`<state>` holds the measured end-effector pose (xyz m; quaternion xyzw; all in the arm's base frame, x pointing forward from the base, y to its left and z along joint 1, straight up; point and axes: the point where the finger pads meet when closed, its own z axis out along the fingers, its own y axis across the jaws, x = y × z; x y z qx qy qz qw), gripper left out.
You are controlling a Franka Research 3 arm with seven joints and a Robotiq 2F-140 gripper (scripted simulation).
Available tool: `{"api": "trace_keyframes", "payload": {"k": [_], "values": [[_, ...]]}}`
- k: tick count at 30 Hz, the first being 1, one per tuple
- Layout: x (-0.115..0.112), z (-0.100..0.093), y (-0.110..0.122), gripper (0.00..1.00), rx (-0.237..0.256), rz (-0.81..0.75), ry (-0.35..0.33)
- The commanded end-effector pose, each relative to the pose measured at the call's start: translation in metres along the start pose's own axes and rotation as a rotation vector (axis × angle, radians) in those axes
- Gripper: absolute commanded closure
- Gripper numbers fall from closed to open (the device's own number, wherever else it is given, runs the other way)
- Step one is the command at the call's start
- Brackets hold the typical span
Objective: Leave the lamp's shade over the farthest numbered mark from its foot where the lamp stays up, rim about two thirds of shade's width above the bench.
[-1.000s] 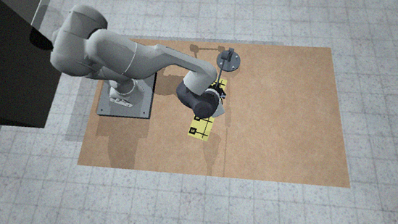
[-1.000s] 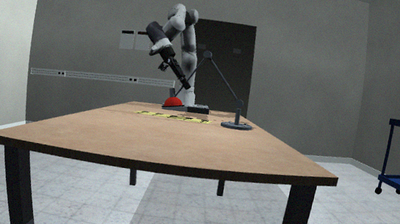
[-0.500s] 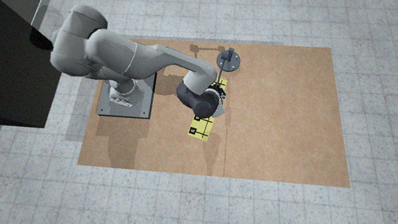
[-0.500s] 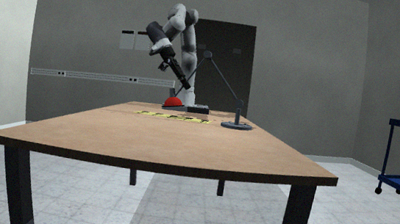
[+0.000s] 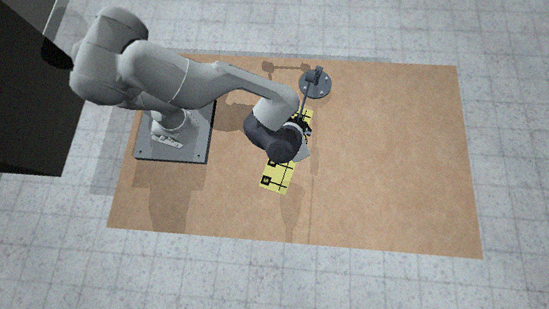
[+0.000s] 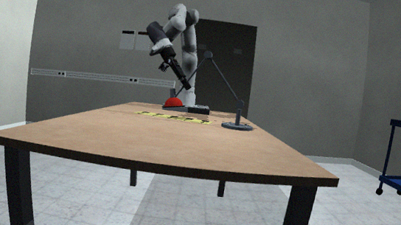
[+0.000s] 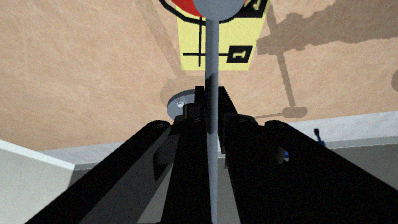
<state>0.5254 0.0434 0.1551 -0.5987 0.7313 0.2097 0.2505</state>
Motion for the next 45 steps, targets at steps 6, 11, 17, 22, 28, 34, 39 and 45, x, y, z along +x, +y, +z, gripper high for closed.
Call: {"api": "trace_keyframes", "payload": {"k": [6, 11, 17, 22, 28, 34, 39, 45], "values": [[0.0042, -0.0048, -0.0062, 0.90, 0.018, 0.000, 0.007], [0.0051, -0.0057, -0.0072, 0.90, 0.018, 0.000, 0.007], [0.0067, -0.0076, -0.0091, 0.90, 0.018, 0.000, 0.007], [0.0081, -0.0092, -0.0107, 0.90, 0.018, 0.000, 0.007], [0.0068, -0.0079, -0.0093, 0.00, 0.014, -0.002, 0.005], [0.0036, -0.0047, -0.0061, 0.00, 0.006, -0.005, 0.002], [0.0010, -0.0021, -0.0033, 0.00, -0.001, -0.008, -0.001], [0.0008, -0.0018, -0.0031, 0.00, -0.002, -0.009, -0.001]]}}
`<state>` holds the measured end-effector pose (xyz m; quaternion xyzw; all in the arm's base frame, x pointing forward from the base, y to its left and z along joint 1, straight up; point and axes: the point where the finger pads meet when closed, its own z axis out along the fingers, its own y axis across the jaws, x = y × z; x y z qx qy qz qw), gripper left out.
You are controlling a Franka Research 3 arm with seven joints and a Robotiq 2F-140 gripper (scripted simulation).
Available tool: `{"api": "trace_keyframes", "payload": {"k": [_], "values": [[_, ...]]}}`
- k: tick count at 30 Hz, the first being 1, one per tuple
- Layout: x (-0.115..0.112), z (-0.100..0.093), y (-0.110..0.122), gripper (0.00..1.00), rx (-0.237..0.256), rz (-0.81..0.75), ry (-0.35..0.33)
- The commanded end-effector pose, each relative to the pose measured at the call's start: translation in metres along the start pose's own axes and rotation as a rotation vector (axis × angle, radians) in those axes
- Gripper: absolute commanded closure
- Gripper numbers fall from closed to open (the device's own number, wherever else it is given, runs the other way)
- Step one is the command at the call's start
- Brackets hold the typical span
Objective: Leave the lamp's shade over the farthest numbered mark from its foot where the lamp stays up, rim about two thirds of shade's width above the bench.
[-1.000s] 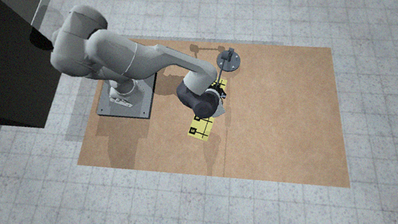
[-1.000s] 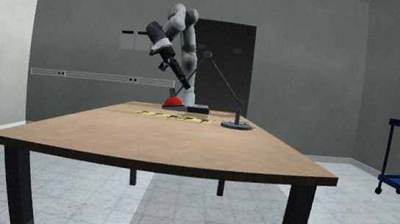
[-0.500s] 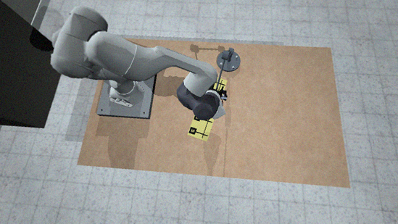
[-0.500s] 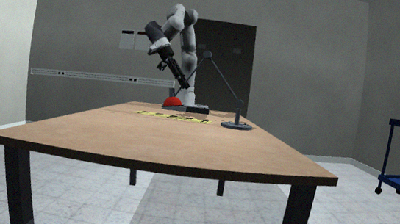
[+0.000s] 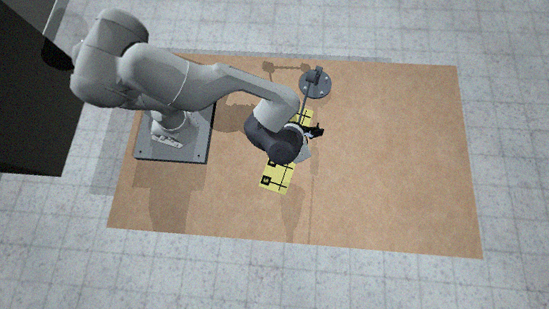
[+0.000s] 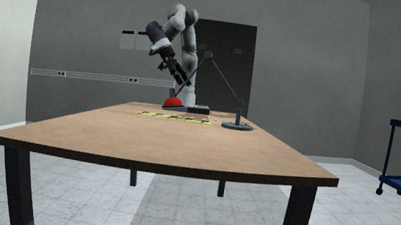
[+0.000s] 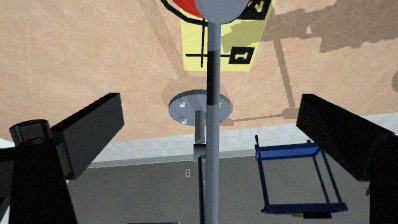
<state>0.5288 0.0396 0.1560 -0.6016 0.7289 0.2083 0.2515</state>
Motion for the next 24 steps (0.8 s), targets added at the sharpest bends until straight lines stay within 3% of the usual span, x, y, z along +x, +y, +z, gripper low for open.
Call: {"api": "trace_keyframes", "payload": {"k": [1, 24], "values": [[-0.0009, 0.0007, 0.0008, 0.00, -0.002, 0.000, -0.001], [0.0001, -0.0002, -0.0002, 0.00, 0.000, 0.000, 0.000]]}}
